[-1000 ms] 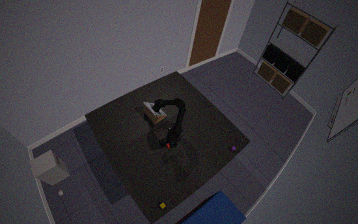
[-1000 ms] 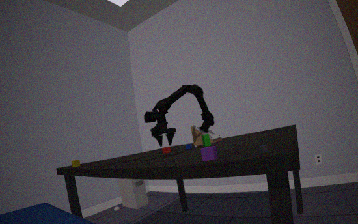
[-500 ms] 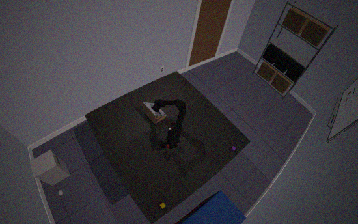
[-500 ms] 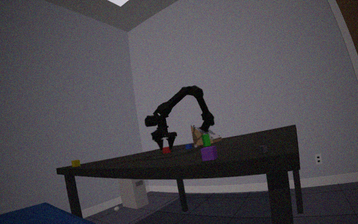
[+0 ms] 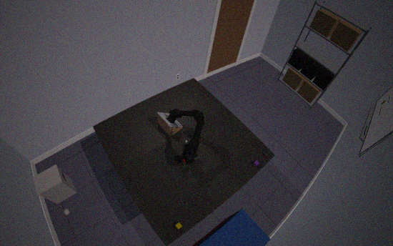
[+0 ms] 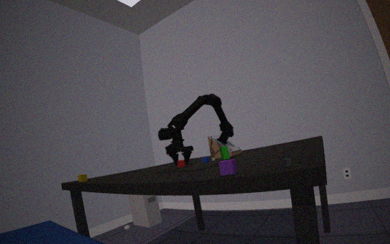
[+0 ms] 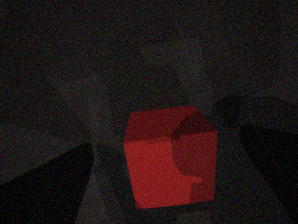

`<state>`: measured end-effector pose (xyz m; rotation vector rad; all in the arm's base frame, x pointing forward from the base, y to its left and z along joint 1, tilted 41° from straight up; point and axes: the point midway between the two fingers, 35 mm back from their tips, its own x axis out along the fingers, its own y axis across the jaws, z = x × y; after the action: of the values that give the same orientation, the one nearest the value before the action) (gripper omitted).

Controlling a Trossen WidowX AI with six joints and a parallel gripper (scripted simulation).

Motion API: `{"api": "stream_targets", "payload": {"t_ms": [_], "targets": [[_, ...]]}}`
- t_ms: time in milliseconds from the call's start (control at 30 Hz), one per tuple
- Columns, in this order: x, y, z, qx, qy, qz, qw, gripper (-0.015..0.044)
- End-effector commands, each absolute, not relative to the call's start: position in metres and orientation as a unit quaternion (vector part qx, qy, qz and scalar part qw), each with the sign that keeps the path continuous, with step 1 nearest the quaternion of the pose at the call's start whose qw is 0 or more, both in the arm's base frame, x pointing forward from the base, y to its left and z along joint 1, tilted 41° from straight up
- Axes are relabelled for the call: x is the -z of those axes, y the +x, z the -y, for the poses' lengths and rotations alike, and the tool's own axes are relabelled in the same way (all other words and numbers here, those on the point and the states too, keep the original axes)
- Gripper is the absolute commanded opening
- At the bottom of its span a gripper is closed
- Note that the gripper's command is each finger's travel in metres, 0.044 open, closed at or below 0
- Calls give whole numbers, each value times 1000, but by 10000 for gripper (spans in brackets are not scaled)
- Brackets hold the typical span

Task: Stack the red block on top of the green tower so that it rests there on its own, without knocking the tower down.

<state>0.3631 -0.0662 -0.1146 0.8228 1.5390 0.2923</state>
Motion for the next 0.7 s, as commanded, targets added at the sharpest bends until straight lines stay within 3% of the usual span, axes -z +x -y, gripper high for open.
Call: {"api": "stream_targets", "payload": {"t_ms": [0,133,500,667], "targets": [[115,363,66,-127,363,-672,633,440],[115,363,66,-127,363,-672,633,440],[115,363,66,-127,363,-672,633,151],[115,363,66,-127,363,-672,633,118]]}}
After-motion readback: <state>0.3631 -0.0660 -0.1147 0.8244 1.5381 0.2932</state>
